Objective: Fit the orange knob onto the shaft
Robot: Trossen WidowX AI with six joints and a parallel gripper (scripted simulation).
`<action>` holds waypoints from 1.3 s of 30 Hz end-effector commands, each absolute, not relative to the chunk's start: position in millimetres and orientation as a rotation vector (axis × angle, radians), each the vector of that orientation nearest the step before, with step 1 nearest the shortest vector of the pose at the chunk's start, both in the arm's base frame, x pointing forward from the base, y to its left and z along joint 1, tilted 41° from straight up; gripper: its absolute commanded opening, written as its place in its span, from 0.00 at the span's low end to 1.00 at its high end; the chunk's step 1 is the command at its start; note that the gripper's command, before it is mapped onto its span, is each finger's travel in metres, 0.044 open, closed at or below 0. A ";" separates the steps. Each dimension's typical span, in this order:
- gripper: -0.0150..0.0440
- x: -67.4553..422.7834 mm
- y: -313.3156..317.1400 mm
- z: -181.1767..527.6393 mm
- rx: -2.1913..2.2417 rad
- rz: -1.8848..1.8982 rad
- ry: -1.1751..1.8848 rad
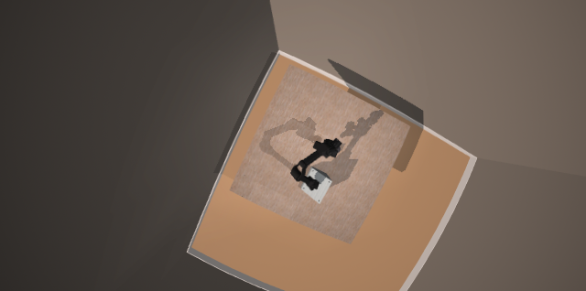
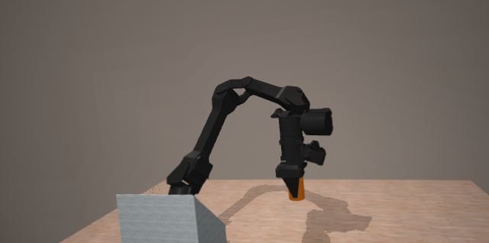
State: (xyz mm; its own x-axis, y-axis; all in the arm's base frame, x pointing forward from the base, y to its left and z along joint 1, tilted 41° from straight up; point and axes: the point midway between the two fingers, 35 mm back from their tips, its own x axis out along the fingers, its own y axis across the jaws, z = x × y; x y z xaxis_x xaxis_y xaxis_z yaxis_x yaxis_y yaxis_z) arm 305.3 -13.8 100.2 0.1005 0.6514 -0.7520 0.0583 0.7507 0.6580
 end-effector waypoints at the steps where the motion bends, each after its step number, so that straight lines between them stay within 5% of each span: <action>1: 0.25 310.6 -21.8 92.7 0.617 0.480 1.414; 39: 0.25 331.9 -83.1 -7.9 0.612 0.479 1.413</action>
